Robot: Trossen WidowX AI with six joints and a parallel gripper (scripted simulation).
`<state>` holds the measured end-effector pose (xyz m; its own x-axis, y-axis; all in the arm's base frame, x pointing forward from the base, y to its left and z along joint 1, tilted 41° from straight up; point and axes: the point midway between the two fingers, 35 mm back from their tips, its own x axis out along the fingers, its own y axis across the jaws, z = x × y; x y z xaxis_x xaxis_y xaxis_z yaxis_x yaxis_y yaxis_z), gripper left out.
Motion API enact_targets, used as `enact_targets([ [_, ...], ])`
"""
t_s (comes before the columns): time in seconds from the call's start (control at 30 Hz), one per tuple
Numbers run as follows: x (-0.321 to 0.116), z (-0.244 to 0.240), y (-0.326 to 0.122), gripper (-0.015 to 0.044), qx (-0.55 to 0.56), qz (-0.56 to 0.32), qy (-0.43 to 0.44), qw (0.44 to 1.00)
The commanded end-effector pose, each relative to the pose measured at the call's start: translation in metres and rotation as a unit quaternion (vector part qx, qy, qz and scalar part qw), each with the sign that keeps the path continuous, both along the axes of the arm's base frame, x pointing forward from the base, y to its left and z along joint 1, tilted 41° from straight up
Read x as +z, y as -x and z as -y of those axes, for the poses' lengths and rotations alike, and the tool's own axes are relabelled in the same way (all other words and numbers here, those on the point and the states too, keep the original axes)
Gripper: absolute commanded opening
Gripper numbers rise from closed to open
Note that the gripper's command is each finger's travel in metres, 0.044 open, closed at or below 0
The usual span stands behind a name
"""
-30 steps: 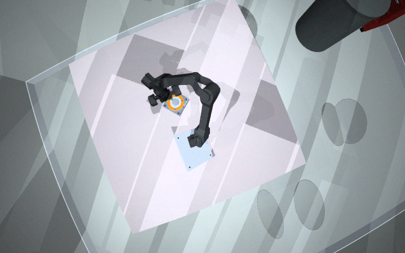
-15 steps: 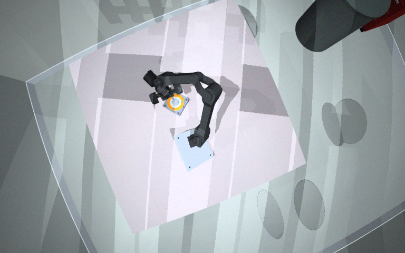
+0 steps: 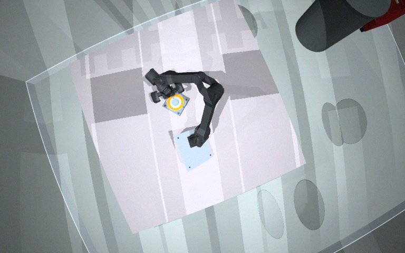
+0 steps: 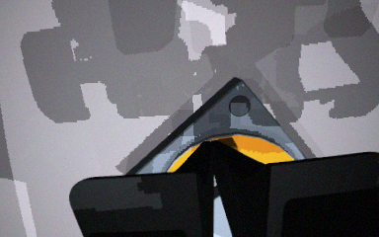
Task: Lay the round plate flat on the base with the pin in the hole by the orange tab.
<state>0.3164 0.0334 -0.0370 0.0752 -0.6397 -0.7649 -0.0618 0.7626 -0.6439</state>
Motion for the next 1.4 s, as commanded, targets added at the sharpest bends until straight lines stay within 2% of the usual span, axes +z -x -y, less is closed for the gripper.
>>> enact_targets([
  [0.0, 0.002, 0.007, 0.000, 0.0000, -0.005, -0.002, 0.004, 1.000],
  [1.37, 0.021, 0.030, 0.003, 0.0000, -0.005, -0.002, 0.006, 1.000],
])
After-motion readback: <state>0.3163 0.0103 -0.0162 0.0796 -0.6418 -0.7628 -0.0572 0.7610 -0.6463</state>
